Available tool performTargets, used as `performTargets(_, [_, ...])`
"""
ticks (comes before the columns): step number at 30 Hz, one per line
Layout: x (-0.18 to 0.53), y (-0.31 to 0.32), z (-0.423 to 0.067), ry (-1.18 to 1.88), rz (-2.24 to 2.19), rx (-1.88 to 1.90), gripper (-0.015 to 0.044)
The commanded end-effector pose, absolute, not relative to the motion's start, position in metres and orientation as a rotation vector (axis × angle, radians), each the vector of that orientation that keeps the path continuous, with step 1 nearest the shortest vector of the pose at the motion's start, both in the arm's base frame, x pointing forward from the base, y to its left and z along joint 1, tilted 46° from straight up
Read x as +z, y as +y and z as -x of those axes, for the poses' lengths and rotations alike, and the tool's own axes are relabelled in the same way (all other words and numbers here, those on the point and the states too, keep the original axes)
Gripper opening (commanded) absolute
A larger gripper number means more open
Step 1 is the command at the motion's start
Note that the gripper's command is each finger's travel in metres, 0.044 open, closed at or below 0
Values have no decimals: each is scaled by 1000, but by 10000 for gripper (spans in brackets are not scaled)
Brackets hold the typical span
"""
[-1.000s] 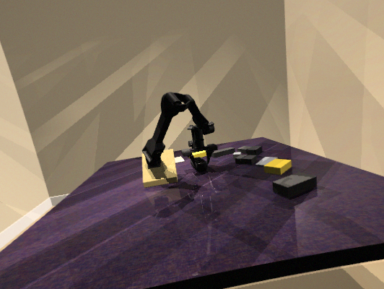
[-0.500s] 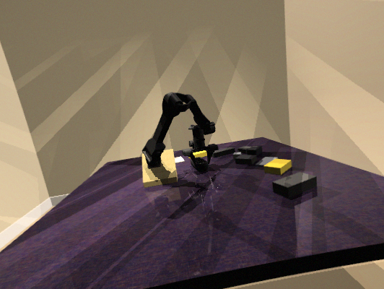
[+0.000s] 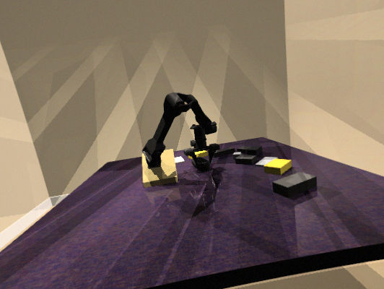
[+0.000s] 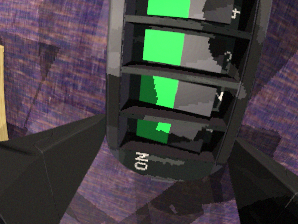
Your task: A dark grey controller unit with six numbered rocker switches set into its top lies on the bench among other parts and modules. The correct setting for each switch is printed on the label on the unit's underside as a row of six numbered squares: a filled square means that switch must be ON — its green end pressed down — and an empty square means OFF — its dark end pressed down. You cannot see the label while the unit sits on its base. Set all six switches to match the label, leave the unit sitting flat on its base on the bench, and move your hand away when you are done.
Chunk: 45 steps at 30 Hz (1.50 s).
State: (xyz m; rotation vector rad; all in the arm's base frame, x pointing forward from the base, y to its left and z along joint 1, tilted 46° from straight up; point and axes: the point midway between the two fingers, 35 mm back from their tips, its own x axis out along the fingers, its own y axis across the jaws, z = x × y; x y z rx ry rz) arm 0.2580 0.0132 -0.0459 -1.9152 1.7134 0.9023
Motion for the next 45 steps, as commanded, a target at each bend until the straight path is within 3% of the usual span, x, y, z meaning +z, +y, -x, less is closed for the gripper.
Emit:
performTargets(1, [-47, 16, -267, 1702, 1912, 880, 0])
performTargets(40, [-52, 23, -290, 1700, 1912, 879, 0])
performTargets(45, [-52, 22, -285, 1711, 1914, 895, 131])
